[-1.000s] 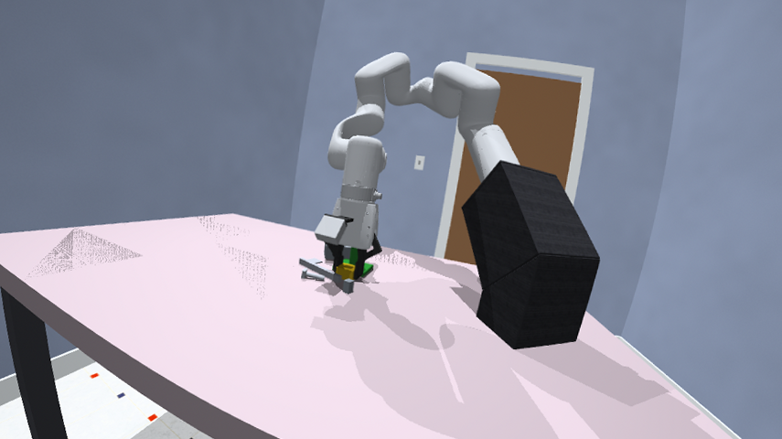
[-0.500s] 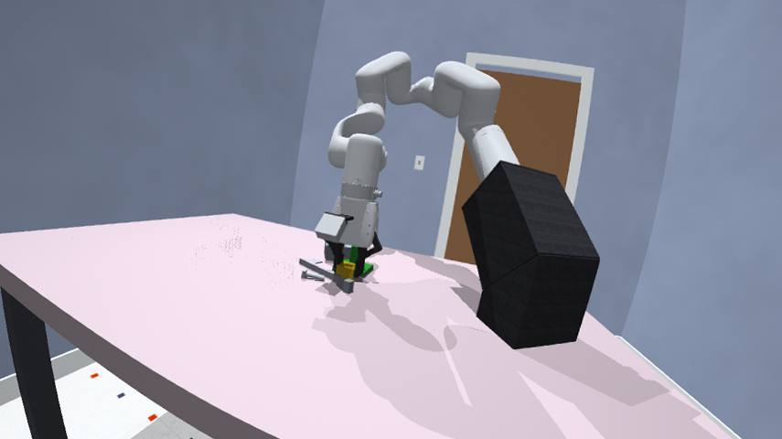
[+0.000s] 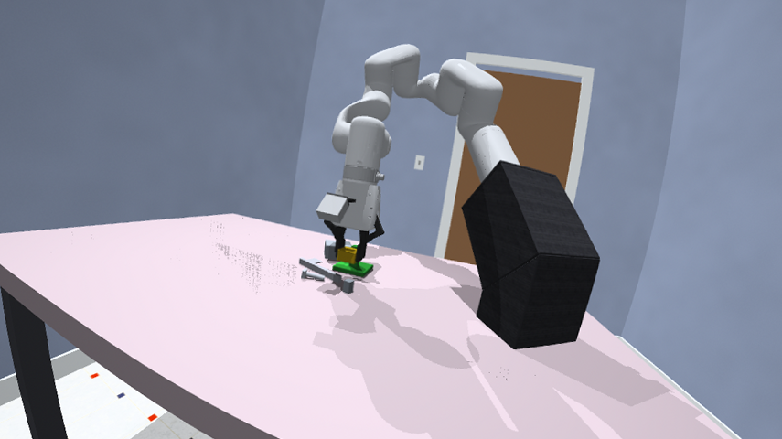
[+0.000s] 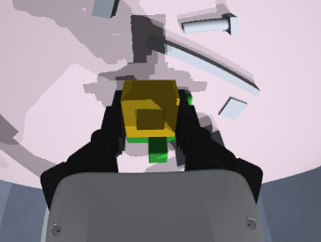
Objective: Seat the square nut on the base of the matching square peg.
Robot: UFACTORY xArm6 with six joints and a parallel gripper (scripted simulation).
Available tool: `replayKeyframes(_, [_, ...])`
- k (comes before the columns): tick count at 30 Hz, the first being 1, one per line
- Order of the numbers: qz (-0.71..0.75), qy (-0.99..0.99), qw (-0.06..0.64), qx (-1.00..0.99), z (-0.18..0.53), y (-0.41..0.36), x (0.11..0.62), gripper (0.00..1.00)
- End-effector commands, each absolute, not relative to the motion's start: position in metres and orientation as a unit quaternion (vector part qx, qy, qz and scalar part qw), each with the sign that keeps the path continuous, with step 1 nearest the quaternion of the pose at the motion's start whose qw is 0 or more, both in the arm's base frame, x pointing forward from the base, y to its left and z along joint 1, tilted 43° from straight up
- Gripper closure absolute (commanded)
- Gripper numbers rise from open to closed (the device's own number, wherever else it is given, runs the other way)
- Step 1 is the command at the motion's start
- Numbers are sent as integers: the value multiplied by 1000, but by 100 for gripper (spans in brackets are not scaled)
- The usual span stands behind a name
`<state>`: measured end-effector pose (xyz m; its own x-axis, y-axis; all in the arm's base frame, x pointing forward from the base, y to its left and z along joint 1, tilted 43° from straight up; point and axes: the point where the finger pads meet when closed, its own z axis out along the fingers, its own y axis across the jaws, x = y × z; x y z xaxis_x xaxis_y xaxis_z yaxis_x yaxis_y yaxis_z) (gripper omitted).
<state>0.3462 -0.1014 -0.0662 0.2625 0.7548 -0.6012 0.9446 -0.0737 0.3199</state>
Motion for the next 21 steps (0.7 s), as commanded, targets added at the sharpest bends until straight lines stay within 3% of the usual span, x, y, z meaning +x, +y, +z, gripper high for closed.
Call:
replayKeyframes(1, [-140, 591, 338, 719, -62, -97, 345, 100])
replayKeyframes(21, [-139, 591, 337, 719, -35, -94, 338, 100])
